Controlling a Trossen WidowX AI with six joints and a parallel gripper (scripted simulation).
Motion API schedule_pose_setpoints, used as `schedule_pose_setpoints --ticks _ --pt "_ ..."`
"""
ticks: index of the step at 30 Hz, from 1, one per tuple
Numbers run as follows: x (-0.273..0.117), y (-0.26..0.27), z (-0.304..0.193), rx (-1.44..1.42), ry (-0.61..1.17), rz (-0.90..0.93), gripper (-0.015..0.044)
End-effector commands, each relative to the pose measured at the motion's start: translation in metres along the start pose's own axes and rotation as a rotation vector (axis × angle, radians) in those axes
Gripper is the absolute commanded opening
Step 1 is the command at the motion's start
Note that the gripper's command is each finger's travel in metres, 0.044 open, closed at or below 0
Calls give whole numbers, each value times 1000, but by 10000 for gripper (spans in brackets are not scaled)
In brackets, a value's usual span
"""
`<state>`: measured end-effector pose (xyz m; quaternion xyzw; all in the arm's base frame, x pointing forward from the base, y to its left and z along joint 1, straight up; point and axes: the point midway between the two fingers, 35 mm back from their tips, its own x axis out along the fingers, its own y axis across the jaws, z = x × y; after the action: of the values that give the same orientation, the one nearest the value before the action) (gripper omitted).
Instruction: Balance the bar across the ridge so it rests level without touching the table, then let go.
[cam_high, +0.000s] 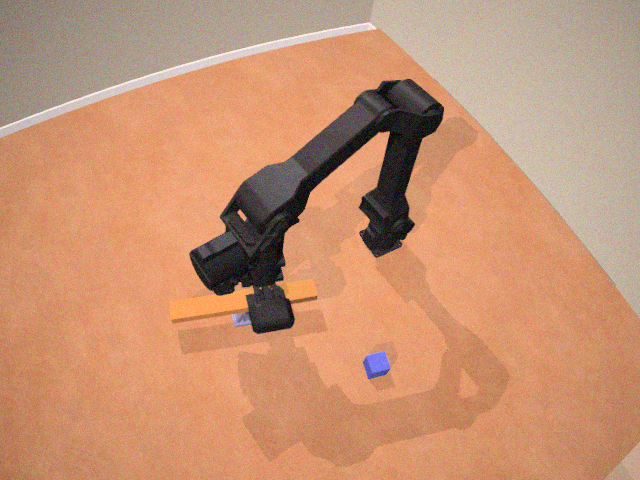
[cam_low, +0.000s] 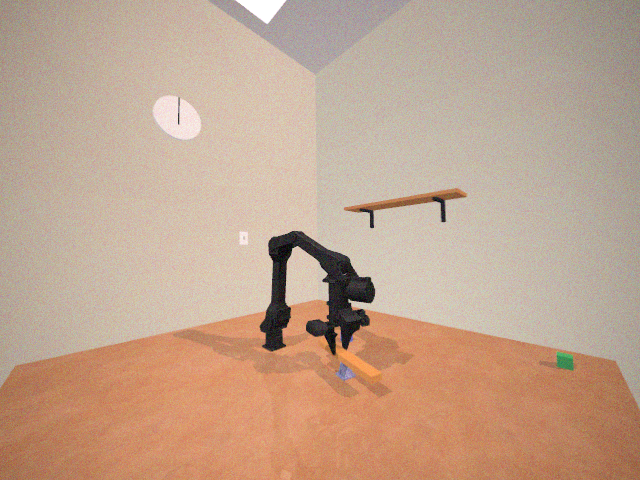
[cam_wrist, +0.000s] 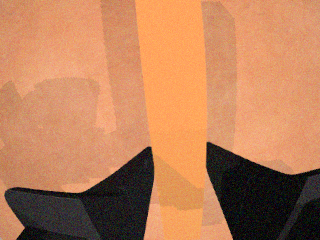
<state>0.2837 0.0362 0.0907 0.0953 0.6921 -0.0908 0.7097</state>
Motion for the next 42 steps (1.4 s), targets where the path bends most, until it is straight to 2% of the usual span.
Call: schedule_pose_setpoints --ticks 1,42 --pt "0 0 0 0 0 0 168" --pt "0 0 0 0 0 0 185"
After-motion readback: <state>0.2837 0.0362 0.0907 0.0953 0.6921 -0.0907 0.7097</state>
